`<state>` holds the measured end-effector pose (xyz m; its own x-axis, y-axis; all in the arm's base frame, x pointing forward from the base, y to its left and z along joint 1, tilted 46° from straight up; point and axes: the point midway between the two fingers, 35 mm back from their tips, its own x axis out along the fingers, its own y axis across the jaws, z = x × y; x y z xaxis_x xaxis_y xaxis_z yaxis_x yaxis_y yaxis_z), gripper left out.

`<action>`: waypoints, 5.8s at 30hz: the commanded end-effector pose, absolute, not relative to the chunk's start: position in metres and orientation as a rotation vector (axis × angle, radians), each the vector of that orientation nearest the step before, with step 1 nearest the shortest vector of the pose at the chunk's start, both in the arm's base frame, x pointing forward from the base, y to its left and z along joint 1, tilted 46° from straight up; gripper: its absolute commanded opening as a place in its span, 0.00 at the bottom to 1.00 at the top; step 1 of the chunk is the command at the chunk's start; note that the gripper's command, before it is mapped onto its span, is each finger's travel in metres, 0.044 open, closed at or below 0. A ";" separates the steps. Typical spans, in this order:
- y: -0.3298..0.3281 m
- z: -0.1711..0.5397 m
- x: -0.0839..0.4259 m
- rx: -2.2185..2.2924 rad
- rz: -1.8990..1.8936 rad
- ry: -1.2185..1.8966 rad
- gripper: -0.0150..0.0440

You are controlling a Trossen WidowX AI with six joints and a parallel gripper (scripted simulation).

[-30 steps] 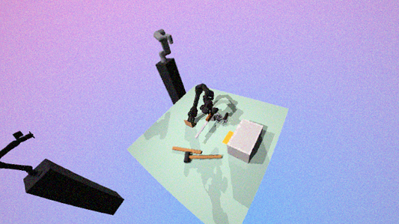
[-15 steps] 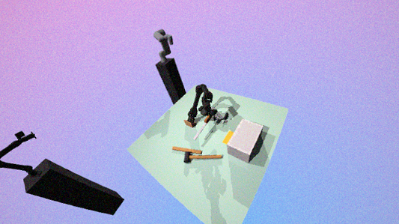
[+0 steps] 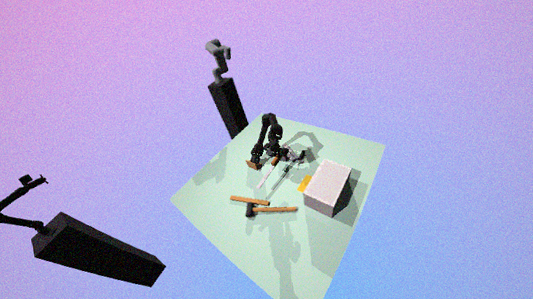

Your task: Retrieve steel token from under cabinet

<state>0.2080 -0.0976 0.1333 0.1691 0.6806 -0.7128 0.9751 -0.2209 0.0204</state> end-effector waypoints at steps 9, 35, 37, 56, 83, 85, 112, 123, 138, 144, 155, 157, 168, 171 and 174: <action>-0.110 0.123 0.206 1.962 -0.806 1.581 0.25; -0.135 0.097 0.202 1.984 -0.870 1.609 0.25; -0.138 0.095 0.202 1.984 -0.871 1.609 0.25; -0.157 0.075 0.199 1.985 -0.877 1.611 0.25; -0.169 0.062 0.198 1.946 -0.814 1.623 0.25; -0.169 0.062 0.198 1.935 -0.799 1.625 0.25; -0.170 0.062 0.198 1.782 -0.601 1.636 0.25; -0.170 0.063 0.198 1.718 -0.522 1.636 0.25; -0.170 0.063 0.198 1.631 -0.416 1.634 0.25; -0.170 0.063 0.198 1.596 -0.375 1.632 0.25; -0.170 0.063 0.198 1.530 -0.300 1.626 0.25; -0.170 0.063 0.198 1.518 -0.286 1.625 0.25; -0.170 0.063 0.198 1.453 -0.213 1.616 0.25; -0.170 0.063 0.198 1.434 -0.193 1.614 0.25; -0.170 0.063 0.198 1.416 -0.173 1.611 0.25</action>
